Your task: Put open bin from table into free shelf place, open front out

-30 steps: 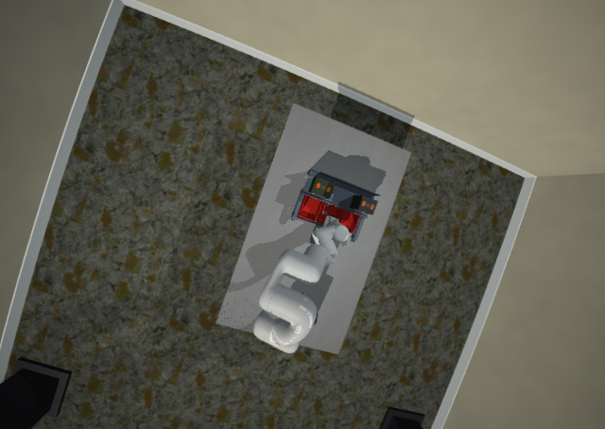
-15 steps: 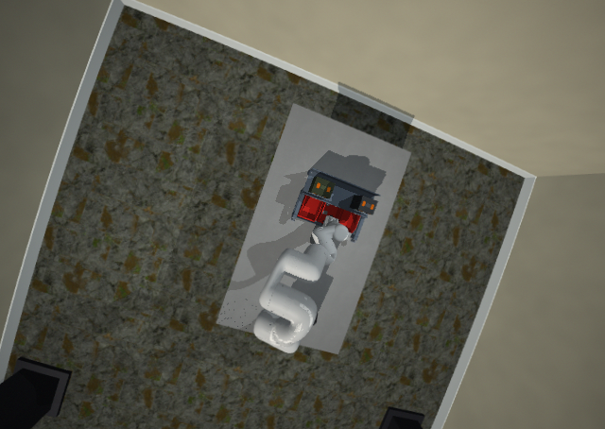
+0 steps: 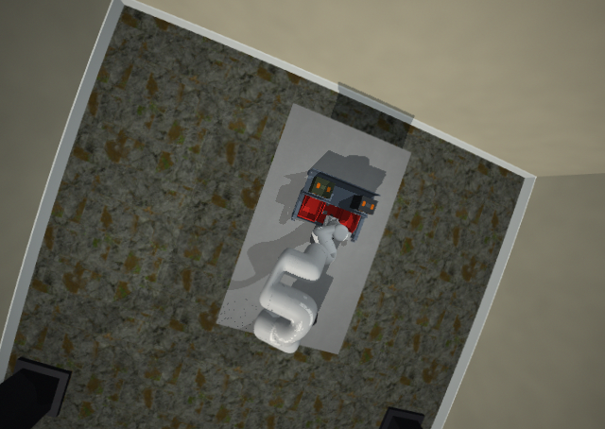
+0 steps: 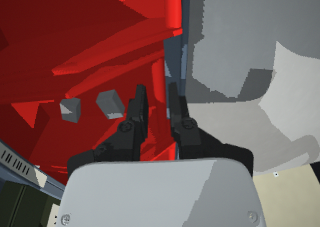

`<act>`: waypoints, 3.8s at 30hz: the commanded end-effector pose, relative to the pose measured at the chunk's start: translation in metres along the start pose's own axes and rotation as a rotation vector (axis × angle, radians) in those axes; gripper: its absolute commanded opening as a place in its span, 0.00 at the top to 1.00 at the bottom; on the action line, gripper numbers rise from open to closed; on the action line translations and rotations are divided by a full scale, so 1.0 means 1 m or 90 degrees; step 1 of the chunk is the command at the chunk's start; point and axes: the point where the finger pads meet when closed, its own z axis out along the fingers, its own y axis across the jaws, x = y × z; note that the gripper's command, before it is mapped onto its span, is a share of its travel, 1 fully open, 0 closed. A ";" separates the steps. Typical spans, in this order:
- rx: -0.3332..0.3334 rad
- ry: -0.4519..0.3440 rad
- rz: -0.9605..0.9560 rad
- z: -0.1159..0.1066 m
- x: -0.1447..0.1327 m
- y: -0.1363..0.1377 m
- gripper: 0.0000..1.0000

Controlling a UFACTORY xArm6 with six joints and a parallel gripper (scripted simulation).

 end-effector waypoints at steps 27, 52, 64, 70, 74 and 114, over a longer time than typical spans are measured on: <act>0.000 0.000 0.000 -0.001 0.000 0.000 0.00; 0.000 0.000 0.000 -0.001 0.000 0.000 0.00; 0.000 0.000 0.000 -0.001 0.000 0.000 0.00; 0.000 0.000 0.000 -0.033 0.000 0.000 0.00; 0.000 0.000 0.000 -0.041 0.000 0.000 0.00; 0.000 0.000 0.000 -0.095 0.000 0.000 0.00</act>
